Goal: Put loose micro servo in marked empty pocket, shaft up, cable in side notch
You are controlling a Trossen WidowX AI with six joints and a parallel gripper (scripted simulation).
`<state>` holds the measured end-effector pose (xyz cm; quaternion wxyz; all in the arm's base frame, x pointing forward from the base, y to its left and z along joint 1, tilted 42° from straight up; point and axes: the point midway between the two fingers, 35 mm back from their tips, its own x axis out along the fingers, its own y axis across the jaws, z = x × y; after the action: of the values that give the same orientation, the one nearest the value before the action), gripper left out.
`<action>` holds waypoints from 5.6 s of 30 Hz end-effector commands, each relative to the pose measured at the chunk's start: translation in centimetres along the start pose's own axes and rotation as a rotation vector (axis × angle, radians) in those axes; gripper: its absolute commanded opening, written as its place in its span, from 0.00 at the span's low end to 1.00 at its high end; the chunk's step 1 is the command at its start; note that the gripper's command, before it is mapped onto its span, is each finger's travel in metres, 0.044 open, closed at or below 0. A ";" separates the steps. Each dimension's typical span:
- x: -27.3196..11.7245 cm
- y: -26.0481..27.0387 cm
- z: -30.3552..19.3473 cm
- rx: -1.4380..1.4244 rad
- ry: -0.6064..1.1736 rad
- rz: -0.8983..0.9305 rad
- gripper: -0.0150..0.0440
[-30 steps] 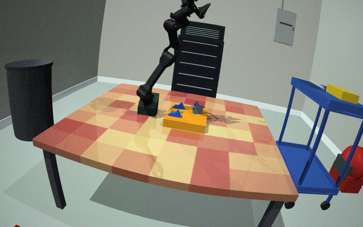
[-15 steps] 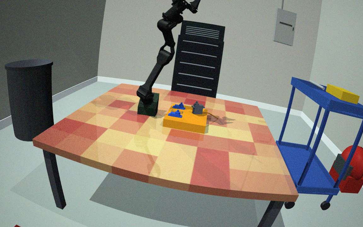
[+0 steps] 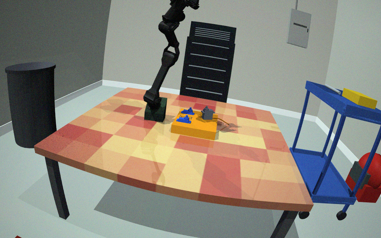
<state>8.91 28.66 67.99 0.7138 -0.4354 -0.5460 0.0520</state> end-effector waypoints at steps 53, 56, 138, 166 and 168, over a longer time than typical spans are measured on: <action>-12.2 -23.3 -8.9 0.402 0.017 -0.656 1.00; -13.0 -24.0 -10.2 0.441 0.031 -0.684 1.00; -23.6 -9.1 -45.2 1.155 0.894 -0.969 1.00; -27.3 12.7 -50.5 1.198 1.565 -0.644 1.00; -27.7 14.4 -50.4 1.191 1.614 -0.605 1.00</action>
<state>44.54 -7.49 38.75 0.9477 0.2536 0.0831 -0.1753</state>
